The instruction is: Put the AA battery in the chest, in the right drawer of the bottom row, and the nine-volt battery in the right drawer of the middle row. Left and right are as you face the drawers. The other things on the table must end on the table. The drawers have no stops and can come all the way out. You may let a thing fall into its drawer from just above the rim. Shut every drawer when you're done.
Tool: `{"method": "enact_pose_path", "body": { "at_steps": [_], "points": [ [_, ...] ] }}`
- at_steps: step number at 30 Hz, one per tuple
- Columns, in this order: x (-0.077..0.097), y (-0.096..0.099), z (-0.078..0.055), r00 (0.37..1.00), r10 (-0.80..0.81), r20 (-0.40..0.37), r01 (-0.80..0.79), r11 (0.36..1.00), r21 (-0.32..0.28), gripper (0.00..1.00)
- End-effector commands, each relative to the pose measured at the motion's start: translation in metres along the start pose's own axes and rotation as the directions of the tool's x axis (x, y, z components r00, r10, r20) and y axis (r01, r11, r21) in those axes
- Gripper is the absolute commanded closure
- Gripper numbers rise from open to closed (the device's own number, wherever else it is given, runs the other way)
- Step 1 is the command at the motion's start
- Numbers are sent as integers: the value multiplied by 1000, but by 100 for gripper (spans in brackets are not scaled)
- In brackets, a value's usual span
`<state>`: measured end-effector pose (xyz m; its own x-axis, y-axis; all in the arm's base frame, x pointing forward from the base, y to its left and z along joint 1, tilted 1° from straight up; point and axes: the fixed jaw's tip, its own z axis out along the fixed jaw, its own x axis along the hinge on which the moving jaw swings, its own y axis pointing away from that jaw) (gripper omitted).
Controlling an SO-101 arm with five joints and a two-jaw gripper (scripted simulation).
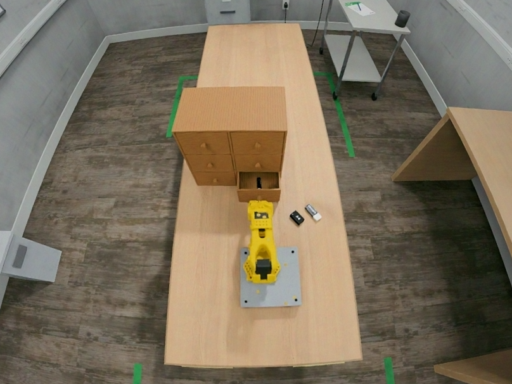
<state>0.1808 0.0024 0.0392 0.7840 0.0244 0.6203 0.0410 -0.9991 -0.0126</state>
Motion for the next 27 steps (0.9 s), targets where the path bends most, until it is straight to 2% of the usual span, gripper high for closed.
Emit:
{"method": "enact_pose_path", "body": {
  "at_steps": [1,16,27],
  "points": [
    [2,3,-10,1000,-5,-4,5,1000,-9,79],
    [0,7,-41,1000,-31,-3,31,999,-28,79],
    [0,7,-41,1000,-31,-3,31,999,-28,79]
  ]
}}
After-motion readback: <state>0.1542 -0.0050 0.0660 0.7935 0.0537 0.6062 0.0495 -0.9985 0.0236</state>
